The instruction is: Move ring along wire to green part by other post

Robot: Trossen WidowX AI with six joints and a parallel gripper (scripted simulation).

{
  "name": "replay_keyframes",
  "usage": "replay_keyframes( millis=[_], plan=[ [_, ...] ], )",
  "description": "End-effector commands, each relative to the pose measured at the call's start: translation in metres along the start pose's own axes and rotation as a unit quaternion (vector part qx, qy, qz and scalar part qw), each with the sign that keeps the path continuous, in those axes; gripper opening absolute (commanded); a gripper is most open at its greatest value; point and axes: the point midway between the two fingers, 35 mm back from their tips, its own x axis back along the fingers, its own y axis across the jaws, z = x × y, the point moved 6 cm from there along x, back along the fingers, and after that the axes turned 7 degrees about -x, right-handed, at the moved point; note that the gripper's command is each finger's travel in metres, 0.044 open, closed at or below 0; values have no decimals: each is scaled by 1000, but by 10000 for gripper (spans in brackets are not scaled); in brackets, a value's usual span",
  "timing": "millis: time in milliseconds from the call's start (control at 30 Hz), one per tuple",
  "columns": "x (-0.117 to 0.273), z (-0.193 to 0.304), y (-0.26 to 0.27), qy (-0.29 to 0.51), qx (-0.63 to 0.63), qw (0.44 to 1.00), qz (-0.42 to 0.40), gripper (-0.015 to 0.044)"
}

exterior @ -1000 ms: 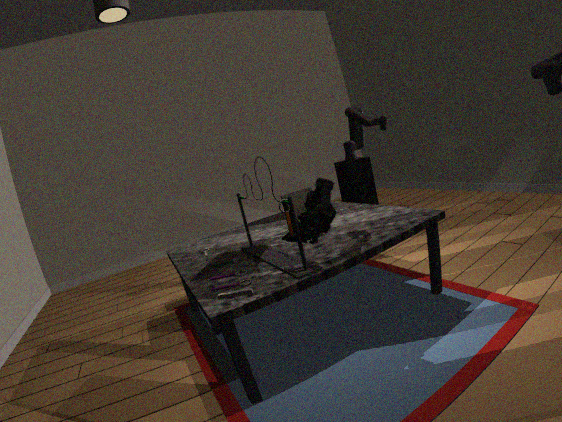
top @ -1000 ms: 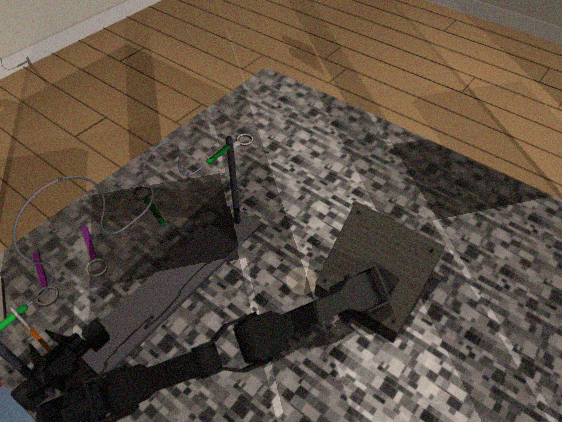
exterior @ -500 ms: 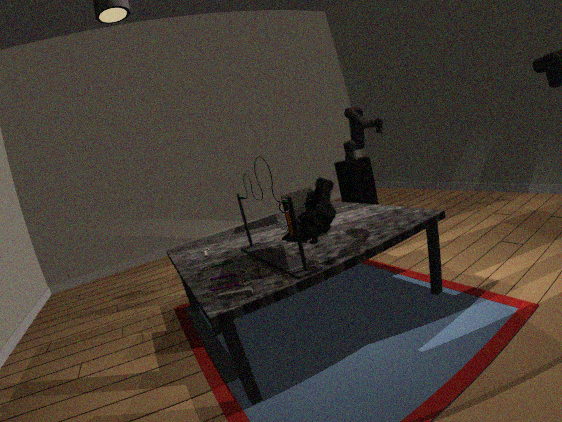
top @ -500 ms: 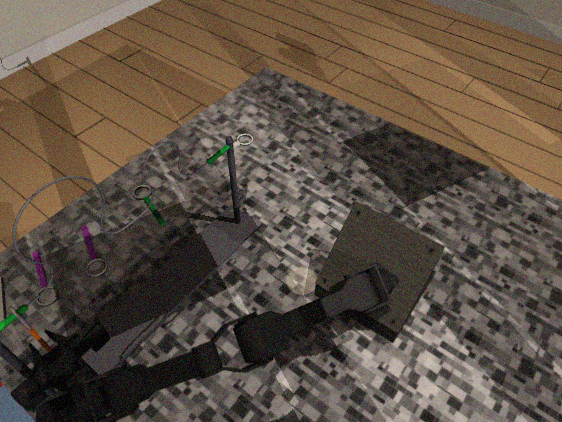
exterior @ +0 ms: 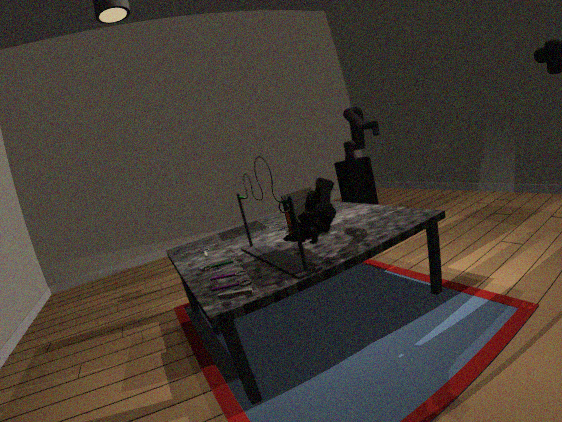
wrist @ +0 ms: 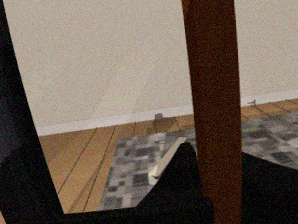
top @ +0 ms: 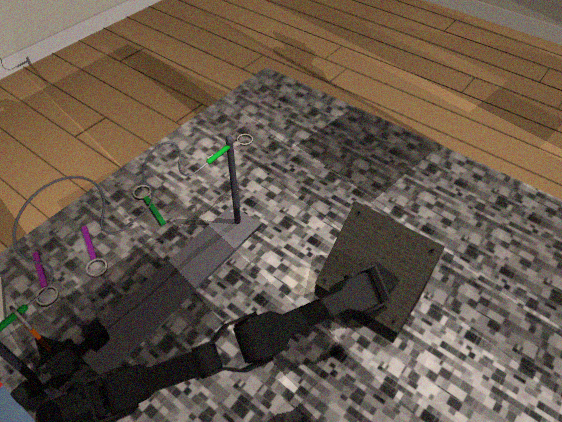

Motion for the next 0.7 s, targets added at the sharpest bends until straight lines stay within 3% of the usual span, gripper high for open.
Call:
replay_keyframes(
  millis=[0, 667],
  plan=[
    [0, 0, 0, 0, 0, 1000, 0, -150],
    [-1, -15, 0, -1, 2, 1000, -3, -150]
  ],
)
